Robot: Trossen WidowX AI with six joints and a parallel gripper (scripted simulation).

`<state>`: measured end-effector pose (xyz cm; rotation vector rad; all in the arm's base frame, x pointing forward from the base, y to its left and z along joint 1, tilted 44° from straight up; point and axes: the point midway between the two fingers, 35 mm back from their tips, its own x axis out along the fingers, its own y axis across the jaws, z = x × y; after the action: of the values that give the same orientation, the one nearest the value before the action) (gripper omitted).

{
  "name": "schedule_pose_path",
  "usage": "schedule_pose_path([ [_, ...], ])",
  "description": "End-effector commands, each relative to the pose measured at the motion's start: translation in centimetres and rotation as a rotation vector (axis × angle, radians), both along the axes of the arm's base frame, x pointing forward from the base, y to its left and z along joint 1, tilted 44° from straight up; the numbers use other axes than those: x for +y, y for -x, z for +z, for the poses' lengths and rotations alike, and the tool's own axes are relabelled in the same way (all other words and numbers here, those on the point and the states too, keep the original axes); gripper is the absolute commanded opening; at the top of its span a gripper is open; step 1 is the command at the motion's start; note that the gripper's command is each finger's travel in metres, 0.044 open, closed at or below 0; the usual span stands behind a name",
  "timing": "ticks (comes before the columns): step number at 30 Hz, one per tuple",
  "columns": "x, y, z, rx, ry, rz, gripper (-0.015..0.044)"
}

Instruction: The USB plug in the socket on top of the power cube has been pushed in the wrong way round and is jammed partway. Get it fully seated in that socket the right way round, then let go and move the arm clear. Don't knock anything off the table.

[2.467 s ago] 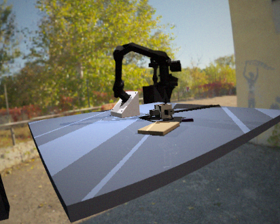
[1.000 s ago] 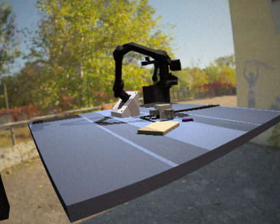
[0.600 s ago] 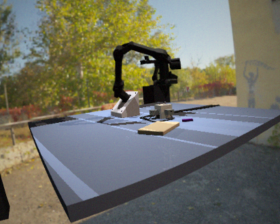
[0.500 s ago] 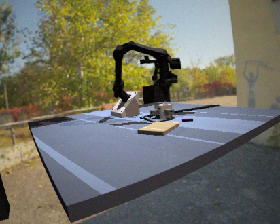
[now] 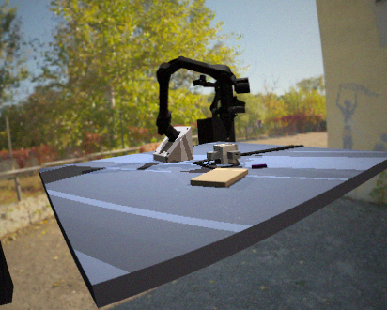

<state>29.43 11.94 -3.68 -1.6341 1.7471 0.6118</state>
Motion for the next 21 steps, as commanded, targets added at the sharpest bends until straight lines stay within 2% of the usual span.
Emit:
schedule_pose_path([
  [1, 0.31, -0.09, 0.26, -0.004, -0.006, -0.005, 0.0],
  [8, 0.14, -0.03, 0.13, -0.045, -0.001, -0.048, 0.0],
  [21, 0.09, -0.01, 0.09, -0.276, 0.0, -0.298, 0.0],
])
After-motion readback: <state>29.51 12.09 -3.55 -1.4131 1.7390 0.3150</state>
